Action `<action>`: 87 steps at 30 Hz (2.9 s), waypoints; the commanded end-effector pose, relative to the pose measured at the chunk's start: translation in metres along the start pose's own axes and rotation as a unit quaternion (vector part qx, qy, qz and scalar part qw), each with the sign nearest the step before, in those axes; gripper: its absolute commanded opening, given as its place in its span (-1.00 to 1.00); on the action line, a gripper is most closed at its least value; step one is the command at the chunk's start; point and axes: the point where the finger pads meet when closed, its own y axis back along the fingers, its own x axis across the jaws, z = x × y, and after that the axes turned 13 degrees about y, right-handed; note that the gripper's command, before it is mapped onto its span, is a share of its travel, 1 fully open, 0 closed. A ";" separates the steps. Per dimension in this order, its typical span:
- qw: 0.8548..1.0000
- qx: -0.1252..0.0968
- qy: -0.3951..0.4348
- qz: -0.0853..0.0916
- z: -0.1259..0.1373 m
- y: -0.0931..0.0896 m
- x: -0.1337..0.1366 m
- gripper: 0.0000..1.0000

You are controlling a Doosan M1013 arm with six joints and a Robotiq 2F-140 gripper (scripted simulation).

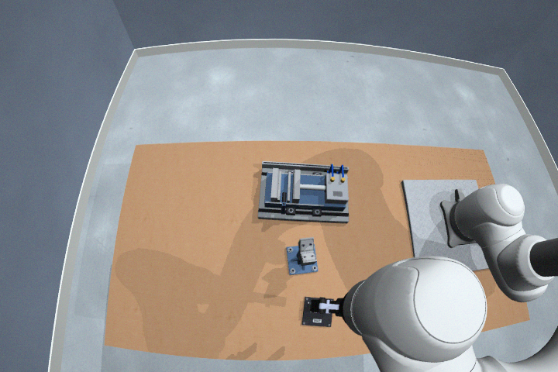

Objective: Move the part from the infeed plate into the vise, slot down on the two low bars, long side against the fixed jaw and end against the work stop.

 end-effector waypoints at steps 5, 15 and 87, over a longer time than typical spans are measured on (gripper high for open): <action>1.000 0.000 0.000 0.000 0.000 0.000 0.000 0.02; 1.000 0.000 0.000 0.000 0.000 0.000 0.000 0.02; 1.000 0.001 0.000 -0.001 0.000 -0.054 -0.001 0.02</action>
